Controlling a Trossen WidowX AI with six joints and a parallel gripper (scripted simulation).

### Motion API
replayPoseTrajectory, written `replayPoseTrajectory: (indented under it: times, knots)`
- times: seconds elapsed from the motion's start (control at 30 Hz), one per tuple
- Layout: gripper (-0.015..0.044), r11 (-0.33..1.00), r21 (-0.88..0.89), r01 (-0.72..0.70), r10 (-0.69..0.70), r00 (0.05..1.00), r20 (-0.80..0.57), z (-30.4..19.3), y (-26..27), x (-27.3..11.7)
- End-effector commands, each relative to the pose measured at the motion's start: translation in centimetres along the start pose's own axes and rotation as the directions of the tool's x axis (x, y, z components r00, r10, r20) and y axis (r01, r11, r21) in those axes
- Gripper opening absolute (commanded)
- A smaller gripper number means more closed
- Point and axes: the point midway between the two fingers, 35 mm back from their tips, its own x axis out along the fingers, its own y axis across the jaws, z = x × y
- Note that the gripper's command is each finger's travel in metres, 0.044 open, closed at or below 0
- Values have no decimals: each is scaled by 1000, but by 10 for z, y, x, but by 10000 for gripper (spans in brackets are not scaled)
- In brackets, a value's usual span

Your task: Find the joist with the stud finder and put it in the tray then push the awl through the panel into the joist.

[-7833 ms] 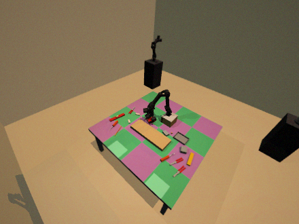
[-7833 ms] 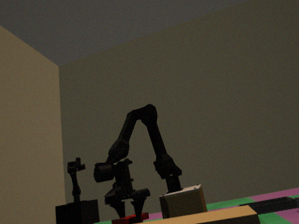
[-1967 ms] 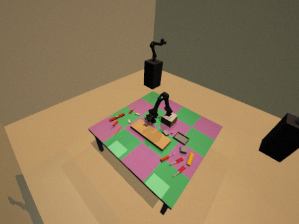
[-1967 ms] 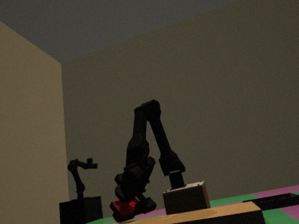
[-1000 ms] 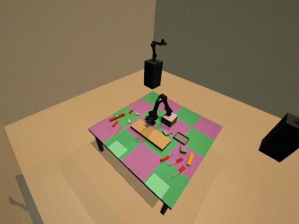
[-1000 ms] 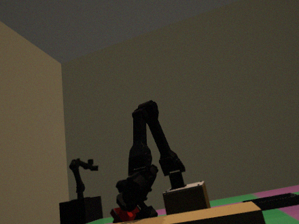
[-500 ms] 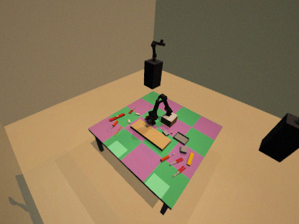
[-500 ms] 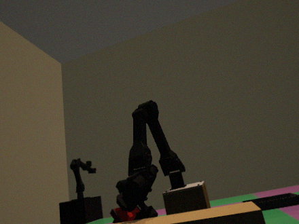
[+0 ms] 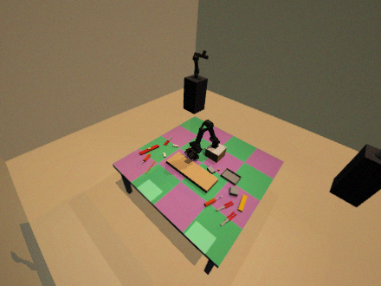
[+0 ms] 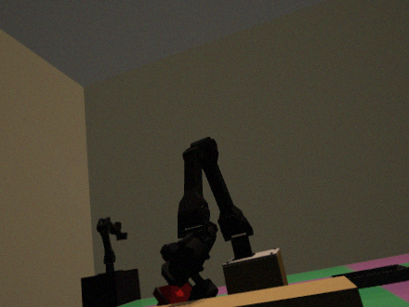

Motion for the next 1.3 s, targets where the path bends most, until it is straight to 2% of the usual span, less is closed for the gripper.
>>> replayPoseTrajectory:
  times: [0.0, 0.3, 0.53, 0.6, 0.63, 1.27]
  knots:
    - [440, 1000, 8, -6, 6, 1000, 6, 2, 0, -8]
    - [440, 1000, 8, -8, 8, 1000, 5, 2, -2, -26]
    - [440, 1000, 0, -7, 7, 1000, 1, -6, -37, -105]
    - [440, 1000, -1, -5, 5, 1000, 0, -9, -43, -115]
    - [440, 1000, -8, -1, 1, 1000, -1, -3, -28, -85]
    - [440, 1000, -8, -1, 1, 1000, -1, -3, -28, -85]
